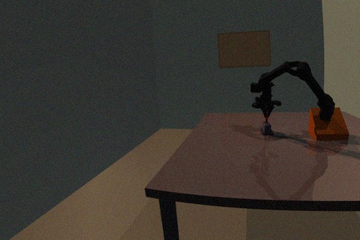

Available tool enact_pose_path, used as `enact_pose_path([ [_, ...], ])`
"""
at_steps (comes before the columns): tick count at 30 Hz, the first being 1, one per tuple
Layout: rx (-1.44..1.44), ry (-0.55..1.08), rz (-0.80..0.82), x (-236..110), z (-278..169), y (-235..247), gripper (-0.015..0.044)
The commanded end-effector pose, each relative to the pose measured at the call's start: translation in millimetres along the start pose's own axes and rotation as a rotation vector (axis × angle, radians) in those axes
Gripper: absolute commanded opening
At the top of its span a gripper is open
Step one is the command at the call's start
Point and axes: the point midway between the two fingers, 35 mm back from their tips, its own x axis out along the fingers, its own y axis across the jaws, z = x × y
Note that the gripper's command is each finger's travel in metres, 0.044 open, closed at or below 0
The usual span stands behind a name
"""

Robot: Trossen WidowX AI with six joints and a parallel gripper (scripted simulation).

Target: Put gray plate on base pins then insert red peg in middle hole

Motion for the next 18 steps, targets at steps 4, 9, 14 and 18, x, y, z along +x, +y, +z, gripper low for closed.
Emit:
enact_pose_path([
  [4, 0.000, 0.000, 0.000, -0.2, 0.0, 0.0, 0.0150],
  [9, 0.000, 0.000, 0.000, -0.2, 0.0, 0.0, 0.0150],
  [14, 0.007, 0.002, 0.002, -2.7, 0.0, -0.1, 0.0150],
  [18, 0.010, 0.004, 0.003, -4.8, -1.2, -1.5, 0.0150],
])
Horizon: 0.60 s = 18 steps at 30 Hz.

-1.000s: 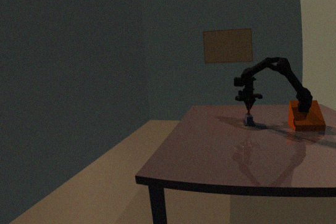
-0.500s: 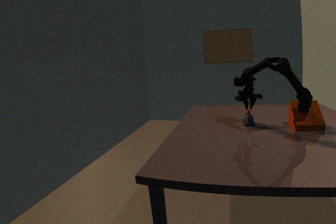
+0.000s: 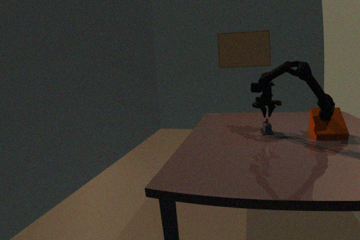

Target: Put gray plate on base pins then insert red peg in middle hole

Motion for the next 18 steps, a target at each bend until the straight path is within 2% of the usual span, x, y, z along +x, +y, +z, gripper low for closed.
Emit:
enact_pose_path([
  [1, 0.000, -0.003, 0.005, -3.8, 0.0, -0.1, 0.0150],
  [18, 0.000, -0.003, 0.005, -11.6, -2.6, -2.6, 0.0150],
])
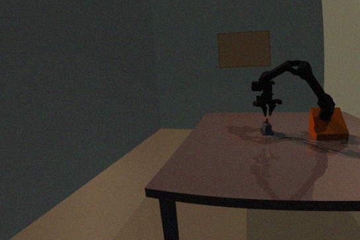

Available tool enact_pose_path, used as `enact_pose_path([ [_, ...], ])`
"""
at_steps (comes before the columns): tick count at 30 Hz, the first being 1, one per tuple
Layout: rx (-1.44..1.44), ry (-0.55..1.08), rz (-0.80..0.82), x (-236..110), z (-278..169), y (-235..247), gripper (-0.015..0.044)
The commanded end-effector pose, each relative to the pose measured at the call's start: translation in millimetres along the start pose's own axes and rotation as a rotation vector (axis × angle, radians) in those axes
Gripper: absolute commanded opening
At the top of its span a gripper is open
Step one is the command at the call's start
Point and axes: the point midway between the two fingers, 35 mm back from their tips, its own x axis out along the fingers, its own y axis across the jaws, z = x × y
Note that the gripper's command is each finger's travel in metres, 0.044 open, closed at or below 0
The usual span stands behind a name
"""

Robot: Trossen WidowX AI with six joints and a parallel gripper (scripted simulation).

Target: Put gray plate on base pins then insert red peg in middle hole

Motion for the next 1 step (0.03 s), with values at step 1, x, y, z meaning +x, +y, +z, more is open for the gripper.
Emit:
enact_pose_path([
  [1, -0.006, -0.006, 0.001, -3.8, -0.1, 0.0, 0.0150],
])
